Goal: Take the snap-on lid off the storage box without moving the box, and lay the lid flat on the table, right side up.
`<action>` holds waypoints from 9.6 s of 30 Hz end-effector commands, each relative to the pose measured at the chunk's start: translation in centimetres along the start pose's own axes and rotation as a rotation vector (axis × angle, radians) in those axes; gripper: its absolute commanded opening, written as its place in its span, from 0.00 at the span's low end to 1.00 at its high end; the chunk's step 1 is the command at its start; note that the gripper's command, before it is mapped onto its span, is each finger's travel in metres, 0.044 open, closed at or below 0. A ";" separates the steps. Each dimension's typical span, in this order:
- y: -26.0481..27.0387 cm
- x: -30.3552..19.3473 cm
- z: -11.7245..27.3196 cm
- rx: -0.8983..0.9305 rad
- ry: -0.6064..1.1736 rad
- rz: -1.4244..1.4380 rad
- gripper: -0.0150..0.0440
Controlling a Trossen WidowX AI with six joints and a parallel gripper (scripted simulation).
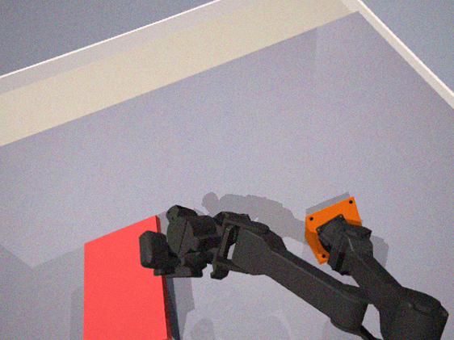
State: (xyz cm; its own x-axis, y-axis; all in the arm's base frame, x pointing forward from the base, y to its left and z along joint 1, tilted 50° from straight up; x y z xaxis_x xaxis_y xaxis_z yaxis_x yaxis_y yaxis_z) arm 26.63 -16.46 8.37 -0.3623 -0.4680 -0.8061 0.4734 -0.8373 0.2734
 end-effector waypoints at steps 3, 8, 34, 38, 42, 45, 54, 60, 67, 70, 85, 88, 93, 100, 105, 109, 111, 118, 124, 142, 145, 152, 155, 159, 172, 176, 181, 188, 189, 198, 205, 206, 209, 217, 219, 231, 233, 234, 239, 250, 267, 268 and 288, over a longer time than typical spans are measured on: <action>1.1 -0.2 0.4 0.006 0.003 0.006 0.25; 1.8 -0.4 0.6 0.006 0.003 0.007 0.25; 5.5 -1.1 1.4 0.006 0.002 0.008 0.25; 6.0 -1.1 1.6 0.006 0.002 0.008 0.25; 6.4 -1.2 2.0 0.006 0.002 0.008 0.25; 6.7 -1.3 2.2 0.006 0.002 0.008 0.25; 7.5 -1.4 3.0 0.006 0.002 0.008 0.25; 8.1 -1.5 3.5 0.006 0.001 0.008 0.25; 8.8 -1.6 4.1 0.006 0.001 0.008 0.25; 9.1 -1.7 4.3 0.006 0.001 0.008 0.25; 9.7 -1.3 4.9 0.006 0.001 0.008 0.25; 9.7 -0.7 4.8 0.006 0.000 0.008 0.25; 9.8 0.3 4.9 0.007 0.000 0.009 0.25; 10.0 1.7 5.0 0.007 0.000 0.009 0.25; 10.2 2.7 5.0 0.007 -0.001 0.010 0.25; 10.3 3.5 5.1 0.007 -0.001 0.010 0.25; 10.3 3.9 5.1 0.007 -0.001 0.011 0.25; 10.5 5.2 5.2 0.008 -0.001 0.011 0.25; 10.7 6.4 5.3 0.008 -0.002 0.012 0.25; 11.2 10.0 5.5 0.009 -0.003 0.014 0.25; 11.3 10.5 5.5 0.009 -0.003 0.014 0.25; 11.5 11.9 5.6 0.009 -0.004 0.015 0.25; 11.6 12.5 5.6 0.009 -0.004 0.015 0.25; 11.8 13.3 5.7 0.010 -0.004 0.016 0.25; 12.1 15.8 5.9 0.010 -0.006 0.017 0.25; 12.3 16.6 5.9 0.010 -0.006 0.018 0.25; 12.4 17.6 6.0 0.011 -0.006 0.018 0.25; 12.6 19.0 6.1 0.011 -0.007 0.019 0.25; 12.7 19.1 6.1 0.011 -0.007 0.019 0.25; 13.0 20.9 6.2 0.011 -0.008 0.020 0.25; 13.2 22.3 6.4 0.012 -0.009 0.021 0.25; 13.2 22.5 6.4 0.012 -0.009 0.021 0.25; 13.3 23.0 6.4 0.012 -0.009 0.022 0.25; 13.6 24.6 6.5 0.012 -0.010 0.023 0.25; 13.6 25.0 6.6 0.012 -0.010 0.023 0.25; 14.0 27.3 6.8 0.013 -0.011 0.024 0.25; 14.1 27.7 6.8 0.013 -0.012 0.025 0.25; 14.1 27.9 6.8 0.013 -0.012 0.025 0.25; 14.1 28.0 6.8 0.013 -0.012 0.025 0.25; 13.1 27.7 5.9 0.013 -0.011 0.024 0.25; 12.1 27.9 5.0 0.013 -0.011 0.024 0.25; 12.0 27.9 4.9 0.013 -0.011 0.024 0.25; 10.8 28.1 3.9 0.013 -0.010 0.024 0.25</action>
State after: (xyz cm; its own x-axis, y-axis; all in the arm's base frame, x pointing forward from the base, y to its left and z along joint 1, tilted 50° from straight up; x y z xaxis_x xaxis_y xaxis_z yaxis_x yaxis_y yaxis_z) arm 18.40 -40.04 -9.16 -0.3622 -0.4962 -0.7890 0.4761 -0.8263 0.3010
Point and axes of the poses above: the point midway between the two fingers, 35 mm back from their tips, its own z axis back along the fingers, its own y axis across the jaws, x = y × z, the point moved 7 cm from there along z, back along the fingers, and after that the axes turned 10 degrees about -z, right-handed, at the moved point
